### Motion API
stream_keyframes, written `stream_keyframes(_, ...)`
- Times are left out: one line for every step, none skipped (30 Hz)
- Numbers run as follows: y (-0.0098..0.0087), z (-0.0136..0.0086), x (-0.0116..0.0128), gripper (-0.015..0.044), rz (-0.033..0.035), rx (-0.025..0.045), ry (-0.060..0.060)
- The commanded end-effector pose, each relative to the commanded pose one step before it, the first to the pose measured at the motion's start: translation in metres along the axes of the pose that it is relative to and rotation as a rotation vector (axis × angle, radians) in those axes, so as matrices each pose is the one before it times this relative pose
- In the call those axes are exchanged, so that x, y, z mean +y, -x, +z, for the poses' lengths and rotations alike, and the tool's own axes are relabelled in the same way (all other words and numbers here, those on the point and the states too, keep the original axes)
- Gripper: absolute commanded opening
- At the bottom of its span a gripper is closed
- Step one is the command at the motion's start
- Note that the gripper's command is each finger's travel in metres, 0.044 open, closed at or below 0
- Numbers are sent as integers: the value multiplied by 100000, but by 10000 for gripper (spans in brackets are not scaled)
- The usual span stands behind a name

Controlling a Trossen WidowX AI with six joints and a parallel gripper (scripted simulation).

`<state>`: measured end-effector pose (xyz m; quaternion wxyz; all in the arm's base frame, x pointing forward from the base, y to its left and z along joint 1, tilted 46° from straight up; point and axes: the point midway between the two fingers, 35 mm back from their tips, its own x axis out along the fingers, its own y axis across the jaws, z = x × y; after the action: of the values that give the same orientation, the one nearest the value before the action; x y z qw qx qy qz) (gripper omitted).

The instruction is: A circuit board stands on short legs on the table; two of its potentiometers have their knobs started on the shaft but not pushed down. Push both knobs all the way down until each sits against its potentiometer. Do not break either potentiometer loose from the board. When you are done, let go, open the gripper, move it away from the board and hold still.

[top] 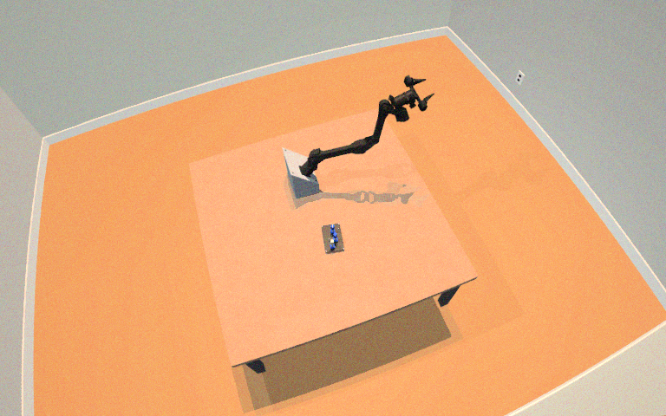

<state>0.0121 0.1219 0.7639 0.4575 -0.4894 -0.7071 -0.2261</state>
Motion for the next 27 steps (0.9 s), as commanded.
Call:
stream_keyframes(25,-92,-143,374,-350,323,94)
stream_keyframes(77,-278,-427,348,-1045,977,276)
stream_keyframes(131,-474,-704,321,-1722,1652,441)
stream_keyframes(158,-589,-836,295,-2040,2027,500)
stream_keyframes(154,-609,-822,269,-2003,2069,468)
stream_keyframes(151,-629,-808,243,-1964,2110,436)
stream_keyframes(147,-649,-794,216,-1924,2150,405)
stream_keyframes(143,-668,-779,190,-1883,2189,374)
stream_keyframes(135,-630,-711,164,-1759,2088,223)
stream_keyframes(128,-632,-680,138,-1677,2072,193)
stream_keyframes(125,-648,-666,111,-1638,2105,169)
stream_keyframes(122,-663,-651,85,-1597,2138,145)
stream_keyframes(118,-678,-636,59,-1556,2170,122)
stream_keyframes(115,-693,-622,33,-1514,2201,100)
stream_keyframes(111,-708,-606,6,-1471,2231,79)
stream_keyframes(107,-722,-591,0,-1428,2261,58)
stream_keyframes(98,-701,-548,0,-1320,2181,37)
stream_keyframes(93,-705,-528,0,-1265,2181,20)
stream_keyframes(90,-716,-514,0,-1225,2206,4)
stream_keyframes(86,-728,-499,0,-1185,2230,-12)
stream_keyframes(82,-739,-485,0,-1144,2253,-27)
stream_keyframes(78,-750,-470,0,-1103,2275,-41)
stream_keyframes(74,-760,-455,0,-1061,2297,-55)
stream_keyframes(70,-770,-440,0,-1019,2318,-68)
stream_keyframes(61,-805,-465,0,-1078,2352,-87)
stream_keyframes(56,-811,-449,0,-1034,2362,-98)
stream_keyframes(51,-820,-434,0,-994,2381,-108)
